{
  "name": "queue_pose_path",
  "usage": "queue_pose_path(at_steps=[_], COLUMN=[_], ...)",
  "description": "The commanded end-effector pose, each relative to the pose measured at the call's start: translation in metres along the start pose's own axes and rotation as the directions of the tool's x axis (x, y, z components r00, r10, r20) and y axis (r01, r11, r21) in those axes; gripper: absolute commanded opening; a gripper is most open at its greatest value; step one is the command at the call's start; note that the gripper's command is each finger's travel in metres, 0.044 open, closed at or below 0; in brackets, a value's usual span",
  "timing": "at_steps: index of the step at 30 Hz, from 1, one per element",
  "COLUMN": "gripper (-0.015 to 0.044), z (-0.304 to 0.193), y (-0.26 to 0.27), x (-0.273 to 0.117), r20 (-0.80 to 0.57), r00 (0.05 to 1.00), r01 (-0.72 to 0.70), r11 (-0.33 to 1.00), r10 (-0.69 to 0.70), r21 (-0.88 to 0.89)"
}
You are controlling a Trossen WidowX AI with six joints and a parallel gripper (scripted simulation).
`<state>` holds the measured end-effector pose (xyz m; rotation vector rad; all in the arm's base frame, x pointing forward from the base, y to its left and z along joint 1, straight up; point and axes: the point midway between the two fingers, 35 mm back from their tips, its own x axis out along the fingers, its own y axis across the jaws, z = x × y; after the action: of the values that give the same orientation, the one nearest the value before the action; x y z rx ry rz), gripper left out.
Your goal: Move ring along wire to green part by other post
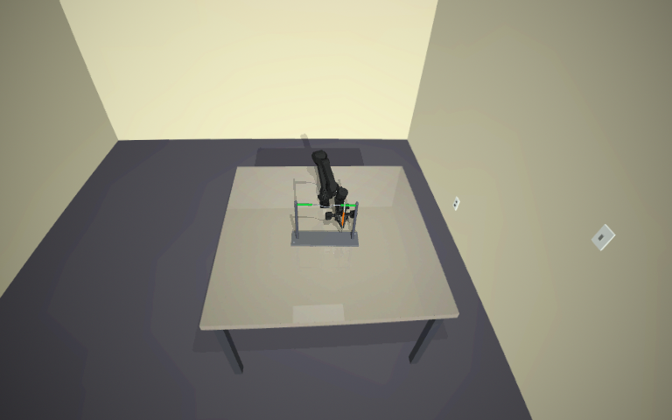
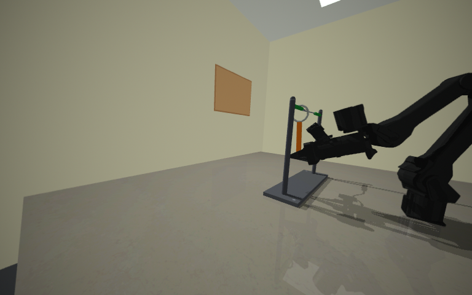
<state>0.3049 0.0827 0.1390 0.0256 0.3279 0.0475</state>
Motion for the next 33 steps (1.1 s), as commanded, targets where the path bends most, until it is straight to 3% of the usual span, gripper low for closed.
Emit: queue_pose_path(at_steps=[1, 12, 33], gripper=[-0.0124, 0.0160, 0.0160], z=[0.000, 0.000, 0.000], y=[0.000, 0.000, 0.000], x=[0.000, -0.001, -0.045], r20=[0.000, 0.000, -0.004], r00=[1.000, 1.000, 1.000], r01=[0.000, 0.000, 0.004], r11=[1.000, 1.000, 1.000], r10=[0.000, 0.000, -0.004], r21=[0.000, 0.000, 0.005])
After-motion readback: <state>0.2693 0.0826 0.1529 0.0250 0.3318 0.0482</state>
